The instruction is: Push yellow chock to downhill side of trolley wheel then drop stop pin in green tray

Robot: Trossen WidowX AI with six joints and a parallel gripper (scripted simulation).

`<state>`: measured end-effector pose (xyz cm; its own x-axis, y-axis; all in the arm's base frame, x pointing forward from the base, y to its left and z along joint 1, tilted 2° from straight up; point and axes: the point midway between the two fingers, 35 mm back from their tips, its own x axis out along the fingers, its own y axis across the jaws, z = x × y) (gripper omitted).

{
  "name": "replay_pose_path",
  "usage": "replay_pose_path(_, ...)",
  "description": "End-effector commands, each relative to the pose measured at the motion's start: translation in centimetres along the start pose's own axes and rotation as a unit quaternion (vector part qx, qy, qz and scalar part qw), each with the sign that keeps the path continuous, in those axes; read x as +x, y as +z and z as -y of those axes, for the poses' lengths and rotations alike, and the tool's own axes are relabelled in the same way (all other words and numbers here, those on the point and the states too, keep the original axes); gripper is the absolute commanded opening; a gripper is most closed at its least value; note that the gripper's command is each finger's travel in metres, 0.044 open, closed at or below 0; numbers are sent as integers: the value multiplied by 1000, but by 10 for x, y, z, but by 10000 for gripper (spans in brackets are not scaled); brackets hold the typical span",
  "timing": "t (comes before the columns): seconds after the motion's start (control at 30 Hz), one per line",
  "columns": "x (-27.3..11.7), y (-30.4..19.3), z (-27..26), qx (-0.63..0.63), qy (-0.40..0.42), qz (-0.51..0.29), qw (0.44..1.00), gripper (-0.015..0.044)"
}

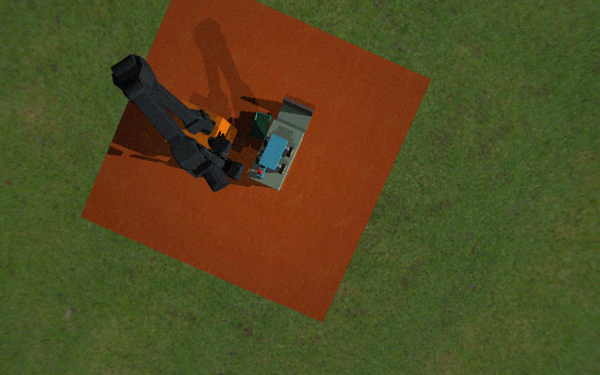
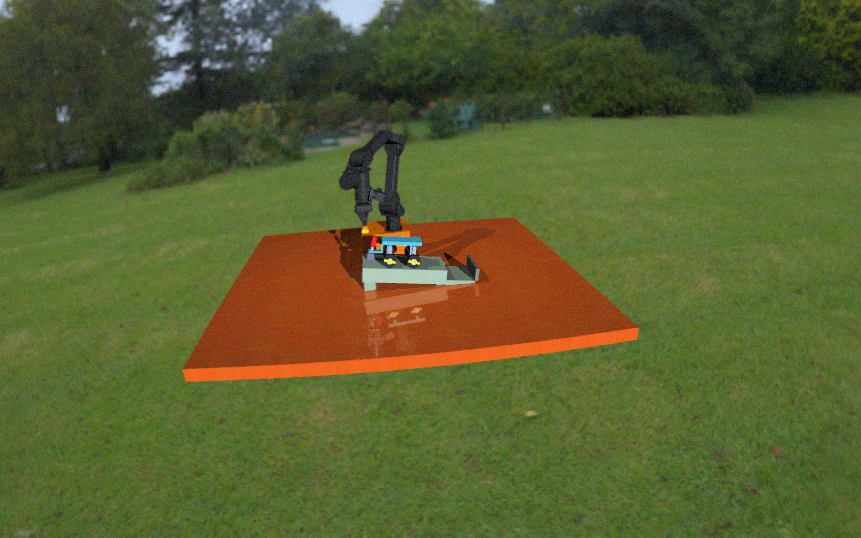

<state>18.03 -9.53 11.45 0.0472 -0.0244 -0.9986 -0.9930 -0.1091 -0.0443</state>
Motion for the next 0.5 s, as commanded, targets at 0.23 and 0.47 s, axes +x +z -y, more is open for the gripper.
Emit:
replay_pose_path(0.23, 3, 35, 9, 0, -1, 0, 1000, 0)
replay_pose_path(0.47, 4, 56, 15, 0, -1, 1, 1000, 0)
